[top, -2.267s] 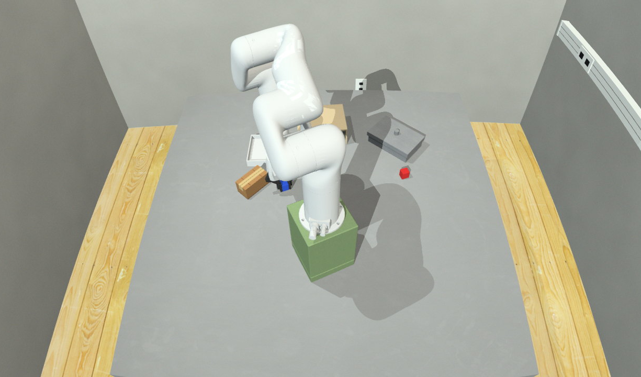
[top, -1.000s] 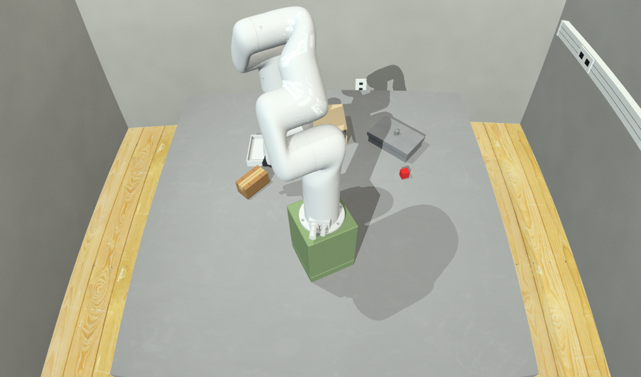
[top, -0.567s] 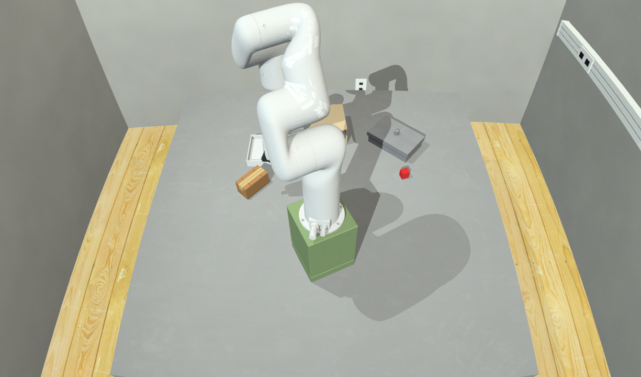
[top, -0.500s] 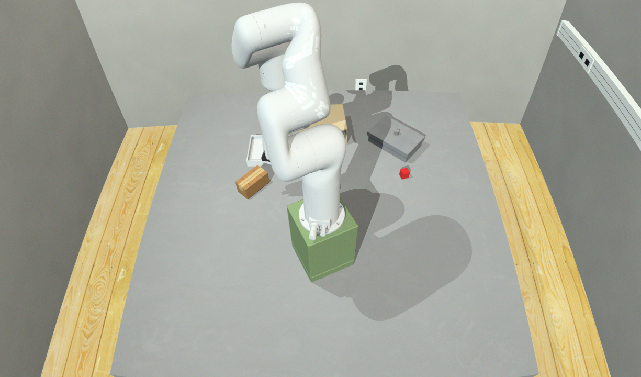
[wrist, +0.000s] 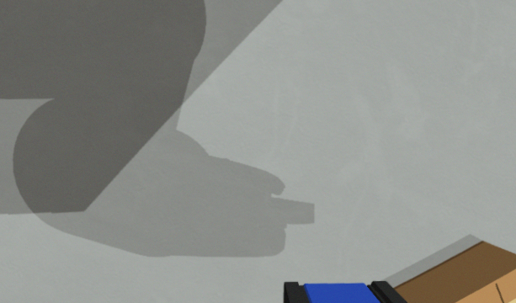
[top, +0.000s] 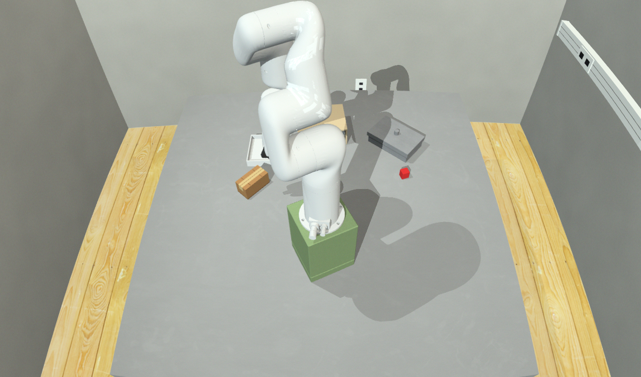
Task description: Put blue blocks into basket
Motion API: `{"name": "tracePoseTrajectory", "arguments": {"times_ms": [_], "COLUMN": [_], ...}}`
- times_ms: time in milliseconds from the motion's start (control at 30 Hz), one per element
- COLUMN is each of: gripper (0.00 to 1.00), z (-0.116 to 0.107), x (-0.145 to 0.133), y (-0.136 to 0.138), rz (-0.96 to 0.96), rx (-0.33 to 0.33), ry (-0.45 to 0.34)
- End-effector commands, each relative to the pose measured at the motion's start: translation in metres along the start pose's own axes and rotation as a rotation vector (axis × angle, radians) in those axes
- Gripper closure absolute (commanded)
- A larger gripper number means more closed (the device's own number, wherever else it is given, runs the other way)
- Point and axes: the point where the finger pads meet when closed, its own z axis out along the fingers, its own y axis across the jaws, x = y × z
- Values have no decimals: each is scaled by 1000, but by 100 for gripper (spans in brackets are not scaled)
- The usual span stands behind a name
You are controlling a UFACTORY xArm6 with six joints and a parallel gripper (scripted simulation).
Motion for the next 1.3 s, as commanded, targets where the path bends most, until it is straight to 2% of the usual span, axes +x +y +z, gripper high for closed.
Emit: {"name": "tracePoseTrajectory", "arguments": {"times_ms": [0, 500, 967, 1267], "gripper": [100, 100, 100, 100], "z": [-10, -42, -44, -45], "x": [-1, -1, -3, -27], "y": [0, 1, 1, 3], "rz": [0, 0, -12, -194], "rx": [10, 10, 10, 11], "ry": [-2, -2, -2, -1]}}
